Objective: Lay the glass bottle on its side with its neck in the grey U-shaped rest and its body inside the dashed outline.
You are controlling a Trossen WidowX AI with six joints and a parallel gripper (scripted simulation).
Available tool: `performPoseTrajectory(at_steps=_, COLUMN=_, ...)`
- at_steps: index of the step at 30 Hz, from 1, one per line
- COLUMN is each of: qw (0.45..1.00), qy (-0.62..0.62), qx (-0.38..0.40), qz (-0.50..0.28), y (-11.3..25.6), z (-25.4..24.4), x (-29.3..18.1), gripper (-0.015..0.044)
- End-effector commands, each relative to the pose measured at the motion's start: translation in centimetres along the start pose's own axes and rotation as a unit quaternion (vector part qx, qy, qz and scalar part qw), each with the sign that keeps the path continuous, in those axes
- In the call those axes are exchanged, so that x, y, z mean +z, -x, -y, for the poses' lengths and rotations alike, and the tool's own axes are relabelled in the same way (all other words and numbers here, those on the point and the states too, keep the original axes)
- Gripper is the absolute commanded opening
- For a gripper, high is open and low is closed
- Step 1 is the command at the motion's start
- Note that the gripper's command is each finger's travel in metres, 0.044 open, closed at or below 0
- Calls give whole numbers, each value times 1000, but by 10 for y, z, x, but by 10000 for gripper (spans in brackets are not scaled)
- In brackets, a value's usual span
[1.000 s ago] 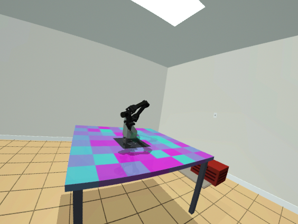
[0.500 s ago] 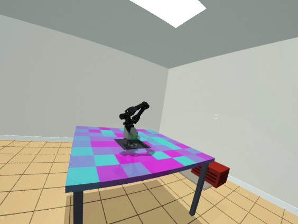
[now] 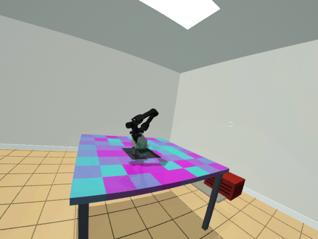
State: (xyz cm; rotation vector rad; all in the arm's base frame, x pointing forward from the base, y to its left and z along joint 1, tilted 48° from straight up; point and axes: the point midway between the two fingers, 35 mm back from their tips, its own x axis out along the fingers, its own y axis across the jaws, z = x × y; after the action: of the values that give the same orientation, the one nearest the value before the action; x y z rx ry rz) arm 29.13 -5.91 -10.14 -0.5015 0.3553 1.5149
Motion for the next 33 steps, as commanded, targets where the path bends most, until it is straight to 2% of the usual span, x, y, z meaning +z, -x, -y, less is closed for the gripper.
performPoseTrajectory(at_steps=1, qw=1000, qy=-1, qx=0, qz=1, y=-5, z=0, x=-5, gripper=105)
performPoseTrajectory(at_steps=33, qw=1000, qy=9, qx=0, qz=-7, y=-20, z=1, x=-25, gripper=105)
